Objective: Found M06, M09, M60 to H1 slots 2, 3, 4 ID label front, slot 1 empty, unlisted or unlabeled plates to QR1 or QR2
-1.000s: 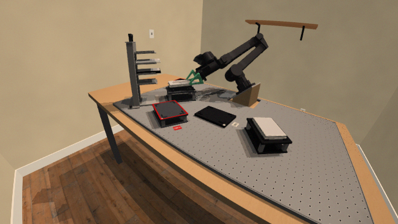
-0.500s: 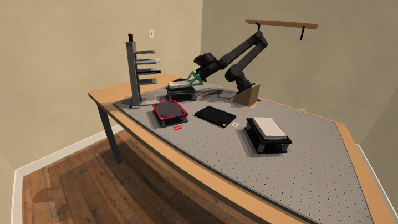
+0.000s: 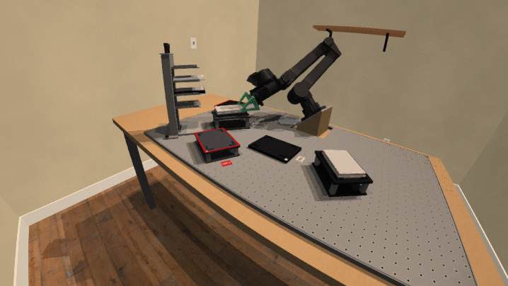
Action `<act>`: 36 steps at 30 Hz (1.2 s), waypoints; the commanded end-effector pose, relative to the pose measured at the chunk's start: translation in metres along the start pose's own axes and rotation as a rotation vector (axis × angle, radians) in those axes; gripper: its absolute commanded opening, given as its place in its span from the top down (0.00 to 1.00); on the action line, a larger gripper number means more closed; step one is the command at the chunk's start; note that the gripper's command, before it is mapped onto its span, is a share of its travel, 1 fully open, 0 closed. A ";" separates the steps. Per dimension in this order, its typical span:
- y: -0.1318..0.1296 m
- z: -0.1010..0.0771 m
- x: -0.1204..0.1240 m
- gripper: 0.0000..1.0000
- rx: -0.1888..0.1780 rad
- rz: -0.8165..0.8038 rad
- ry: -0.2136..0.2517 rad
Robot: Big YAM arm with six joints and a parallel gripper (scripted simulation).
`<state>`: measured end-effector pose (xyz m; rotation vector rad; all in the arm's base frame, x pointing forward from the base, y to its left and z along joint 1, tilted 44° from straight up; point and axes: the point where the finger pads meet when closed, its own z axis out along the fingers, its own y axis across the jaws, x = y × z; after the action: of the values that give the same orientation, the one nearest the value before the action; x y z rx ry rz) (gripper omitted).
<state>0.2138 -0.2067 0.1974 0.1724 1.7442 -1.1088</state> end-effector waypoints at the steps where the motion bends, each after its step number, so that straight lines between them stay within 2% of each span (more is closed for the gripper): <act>1: -0.008 0.002 -0.007 0.14 0.021 -0.007 -0.018; 36: -0.007 0.009 0.009 0.14 0.020 -0.008 -0.015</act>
<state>0.2123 -0.2164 0.1875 0.1689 1.7368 -1.1090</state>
